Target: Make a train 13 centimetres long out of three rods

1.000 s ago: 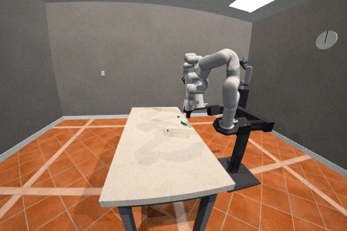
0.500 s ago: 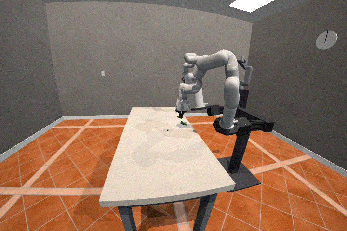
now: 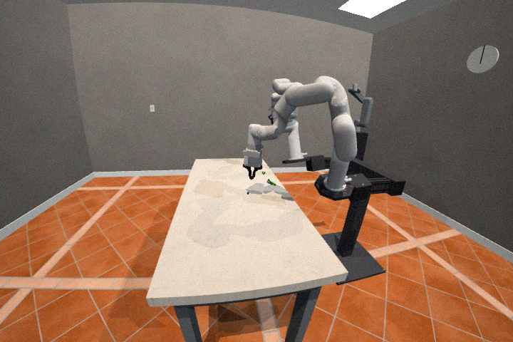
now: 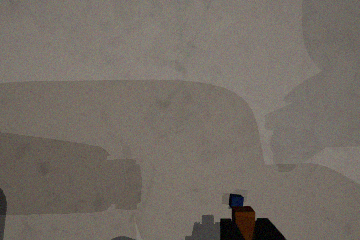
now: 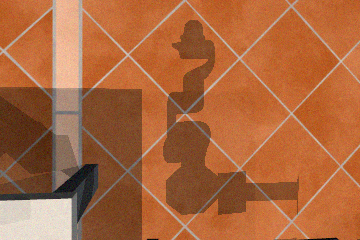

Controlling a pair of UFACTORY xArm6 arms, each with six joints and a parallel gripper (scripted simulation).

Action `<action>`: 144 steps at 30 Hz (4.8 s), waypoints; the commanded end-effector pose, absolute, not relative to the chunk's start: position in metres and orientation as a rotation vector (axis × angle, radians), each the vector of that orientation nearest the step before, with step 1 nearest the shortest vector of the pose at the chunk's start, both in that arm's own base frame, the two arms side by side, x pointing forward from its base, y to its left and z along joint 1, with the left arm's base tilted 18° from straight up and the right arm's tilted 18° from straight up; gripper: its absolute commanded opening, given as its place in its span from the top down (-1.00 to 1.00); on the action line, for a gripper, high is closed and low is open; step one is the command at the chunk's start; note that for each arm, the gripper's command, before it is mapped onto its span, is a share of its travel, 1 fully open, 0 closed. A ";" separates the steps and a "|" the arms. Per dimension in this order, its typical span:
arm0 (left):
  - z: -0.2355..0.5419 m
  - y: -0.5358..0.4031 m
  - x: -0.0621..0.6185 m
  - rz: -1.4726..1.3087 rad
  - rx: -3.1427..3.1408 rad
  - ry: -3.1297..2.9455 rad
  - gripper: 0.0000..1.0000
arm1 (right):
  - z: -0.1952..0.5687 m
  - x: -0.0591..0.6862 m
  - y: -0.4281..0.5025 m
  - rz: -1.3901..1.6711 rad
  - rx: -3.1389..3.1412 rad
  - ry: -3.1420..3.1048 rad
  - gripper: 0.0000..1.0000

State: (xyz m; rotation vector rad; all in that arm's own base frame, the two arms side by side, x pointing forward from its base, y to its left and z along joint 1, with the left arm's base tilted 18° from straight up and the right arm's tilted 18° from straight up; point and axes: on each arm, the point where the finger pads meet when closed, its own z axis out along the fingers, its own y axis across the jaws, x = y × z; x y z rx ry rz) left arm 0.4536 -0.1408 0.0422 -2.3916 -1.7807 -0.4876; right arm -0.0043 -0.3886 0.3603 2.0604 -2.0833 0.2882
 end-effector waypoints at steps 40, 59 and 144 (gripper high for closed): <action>-0.001 -0.110 0.492 -0.416 -2.483 -1.613 0.89 | 0.362 -0.004 -0.389 0.292 2.058 -2.081 -1.00; -0.033 -0.101 0.498 -0.416 -2.483 -1.612 0.89 | 0.362 -0.004 -0.389 0.292 2.058 -2.081 -1.00; -0.043 -0.098 0.500 -0.416 -2.483 -1.612 0.89 | 0.362 -0.004 -0.389 0.292 2.058 -2.081 -1.00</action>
